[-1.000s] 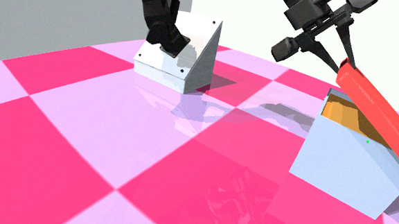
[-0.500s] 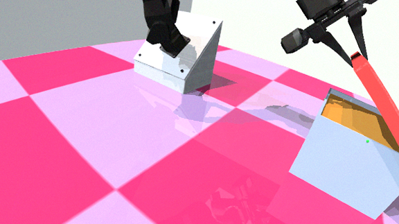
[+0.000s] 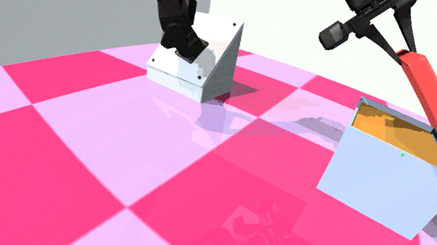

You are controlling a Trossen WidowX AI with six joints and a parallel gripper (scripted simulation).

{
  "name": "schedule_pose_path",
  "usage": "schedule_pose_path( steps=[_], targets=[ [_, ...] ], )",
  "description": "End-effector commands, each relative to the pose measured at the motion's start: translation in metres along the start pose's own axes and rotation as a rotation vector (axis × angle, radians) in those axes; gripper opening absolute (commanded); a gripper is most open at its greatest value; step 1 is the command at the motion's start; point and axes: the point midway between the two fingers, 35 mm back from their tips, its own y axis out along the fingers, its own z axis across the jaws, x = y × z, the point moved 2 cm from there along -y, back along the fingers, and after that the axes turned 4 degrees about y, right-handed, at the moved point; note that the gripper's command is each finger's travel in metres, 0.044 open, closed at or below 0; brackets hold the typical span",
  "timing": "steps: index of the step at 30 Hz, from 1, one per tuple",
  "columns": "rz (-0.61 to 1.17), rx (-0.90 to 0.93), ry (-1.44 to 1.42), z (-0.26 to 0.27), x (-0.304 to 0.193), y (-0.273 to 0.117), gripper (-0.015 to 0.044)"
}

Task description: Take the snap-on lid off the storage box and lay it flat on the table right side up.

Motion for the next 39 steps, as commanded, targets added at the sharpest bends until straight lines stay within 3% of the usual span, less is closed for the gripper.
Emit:
schedule_pose_path(
  steps=[1, 39],
  targets=[
    [0.002, 0.006, 0.008, 0.007, -0.001, -0.004, 0.0],
    [0.002, 0.006, 0.007, 0.033, 0.012, -0.023, 0.0]
  ],
)
